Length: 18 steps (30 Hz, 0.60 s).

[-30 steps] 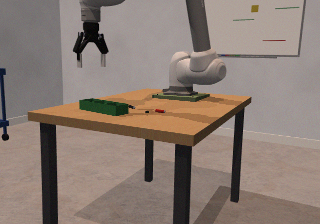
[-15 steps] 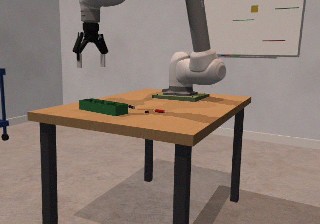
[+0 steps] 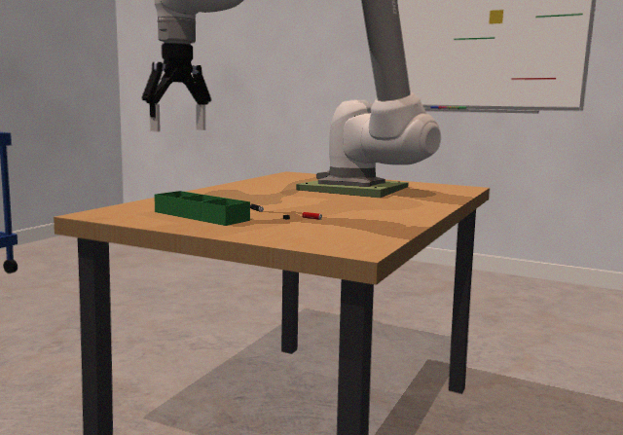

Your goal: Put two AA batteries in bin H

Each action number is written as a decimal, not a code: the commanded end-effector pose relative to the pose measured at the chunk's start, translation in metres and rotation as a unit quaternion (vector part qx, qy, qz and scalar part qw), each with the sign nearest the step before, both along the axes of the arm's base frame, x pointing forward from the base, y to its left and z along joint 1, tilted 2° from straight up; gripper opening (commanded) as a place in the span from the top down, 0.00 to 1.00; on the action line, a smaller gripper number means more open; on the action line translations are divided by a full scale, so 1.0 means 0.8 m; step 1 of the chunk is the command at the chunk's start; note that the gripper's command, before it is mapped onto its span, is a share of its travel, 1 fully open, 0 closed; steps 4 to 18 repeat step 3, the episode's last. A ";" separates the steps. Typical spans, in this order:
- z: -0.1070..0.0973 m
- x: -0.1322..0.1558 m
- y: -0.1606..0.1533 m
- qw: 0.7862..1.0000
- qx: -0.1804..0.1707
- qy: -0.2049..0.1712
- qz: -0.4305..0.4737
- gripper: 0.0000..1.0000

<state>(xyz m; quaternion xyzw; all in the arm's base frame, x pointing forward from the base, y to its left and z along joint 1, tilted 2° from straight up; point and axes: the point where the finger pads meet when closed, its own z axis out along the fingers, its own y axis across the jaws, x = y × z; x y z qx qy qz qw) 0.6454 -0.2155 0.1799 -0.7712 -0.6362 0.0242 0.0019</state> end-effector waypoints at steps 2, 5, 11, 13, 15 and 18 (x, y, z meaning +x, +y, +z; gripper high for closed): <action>0.003 0.002 0.004 1.000 0.002 -0.002 0.003 0.00; 0.003 0.002 0.004 1.000 0.002 -0.002 0.003 0.00; 0.003 0.002 0.004 1.000 0.002 -0.002 0.003 0.00; 0.003 0.002 0.004 1.000 0.002 -0.002 0.003 0.00; 0.003 0.002 0.004 1.000 0.002 -0.002 0.003 0.00; 0.003 0.002 0.004 1.000 0.002 -0.002 0.003 0.00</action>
